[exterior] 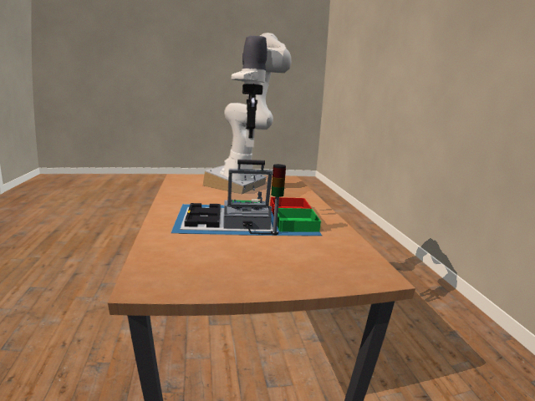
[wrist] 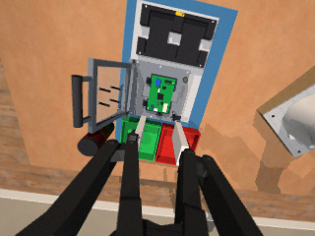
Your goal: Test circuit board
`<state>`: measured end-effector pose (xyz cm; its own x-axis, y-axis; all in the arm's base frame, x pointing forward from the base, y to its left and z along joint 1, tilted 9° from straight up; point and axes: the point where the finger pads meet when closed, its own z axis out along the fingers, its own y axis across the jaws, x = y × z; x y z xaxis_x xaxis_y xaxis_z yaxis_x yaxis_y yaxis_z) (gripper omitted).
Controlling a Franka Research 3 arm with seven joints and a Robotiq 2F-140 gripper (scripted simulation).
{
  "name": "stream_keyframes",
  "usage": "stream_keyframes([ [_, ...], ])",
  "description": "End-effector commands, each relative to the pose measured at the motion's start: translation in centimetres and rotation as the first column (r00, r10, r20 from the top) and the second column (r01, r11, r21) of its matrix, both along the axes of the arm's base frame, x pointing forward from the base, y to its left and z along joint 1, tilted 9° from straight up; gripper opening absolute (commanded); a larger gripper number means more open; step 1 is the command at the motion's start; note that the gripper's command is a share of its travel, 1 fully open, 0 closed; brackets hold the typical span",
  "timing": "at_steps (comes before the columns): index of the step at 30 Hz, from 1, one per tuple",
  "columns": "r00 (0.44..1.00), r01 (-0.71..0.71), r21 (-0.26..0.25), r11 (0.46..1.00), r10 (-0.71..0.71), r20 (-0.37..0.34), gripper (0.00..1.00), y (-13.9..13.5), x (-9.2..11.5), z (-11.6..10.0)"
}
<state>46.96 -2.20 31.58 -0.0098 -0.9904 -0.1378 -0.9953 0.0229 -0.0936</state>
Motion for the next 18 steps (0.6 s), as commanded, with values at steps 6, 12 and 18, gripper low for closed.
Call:
stream_keyframes([
  [6,1.000,0.003,-0.003,1.000,-0.003,-0.002,0.30,-0.1,0.0,0.0],
  [12,1.000,0.003,-0.003,1.000,-0.003,-0.002,0.30,-0.1,0.9,0.1],
  [18,1.000,0.003,-0.003,1.000,-0.003,-0.002,0.30,-0.2,5.1,0.5],
])
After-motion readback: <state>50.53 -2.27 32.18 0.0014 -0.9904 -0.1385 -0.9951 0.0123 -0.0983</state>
